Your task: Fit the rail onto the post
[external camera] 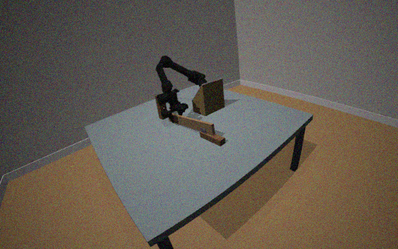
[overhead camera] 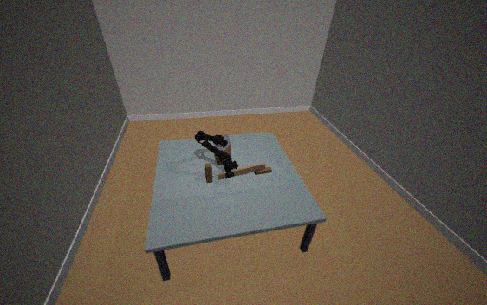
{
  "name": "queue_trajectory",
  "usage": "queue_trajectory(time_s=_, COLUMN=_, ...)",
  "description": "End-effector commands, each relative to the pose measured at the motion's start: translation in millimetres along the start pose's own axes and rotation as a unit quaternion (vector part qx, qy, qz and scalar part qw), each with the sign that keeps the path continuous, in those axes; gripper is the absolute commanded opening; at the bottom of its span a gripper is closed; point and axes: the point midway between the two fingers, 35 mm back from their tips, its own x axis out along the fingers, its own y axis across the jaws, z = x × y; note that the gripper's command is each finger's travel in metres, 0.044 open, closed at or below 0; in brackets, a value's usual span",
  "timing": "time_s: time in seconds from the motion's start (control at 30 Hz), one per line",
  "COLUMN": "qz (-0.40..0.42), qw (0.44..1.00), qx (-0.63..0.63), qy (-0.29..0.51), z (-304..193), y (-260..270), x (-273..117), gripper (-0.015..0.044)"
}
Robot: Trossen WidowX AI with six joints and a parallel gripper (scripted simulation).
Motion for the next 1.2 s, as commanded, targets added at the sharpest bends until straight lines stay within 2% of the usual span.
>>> queue_trajectory(time_s=0.0, qz=0.000, qw=1.000, qx=-0.002, qy=0.002, z=-0.3, y=0.4, x=0.4, gripper=0.0204)
queue_trajectory(time_s=0.17, qz=0.000, qw=1.000, qx=-0.002, qy=0.002, z=-0.3, y=0.4, x=0.4, gripper=0.0072)
queue_trajectory(time_s=0.4, qz=0.000, qw=1.000, qx=-0.002, qy=0.002, z=-0.3, y=0.4, x=0.4, gripper=0.0026)
queue_trajectory(time_s=0.43, qz=0.000, qw=1.000, qx=-0.002, qy=0.002, z=-0.3, y=0.4, x=0.4, gripper=0.0000)
queue_trajectory(time_s=1.17, qz=0.000, qw=1.000, qx=-0.002, qy=0.002, z=0.2, y=-0.2, x=-5.3, gripper=0.0000)
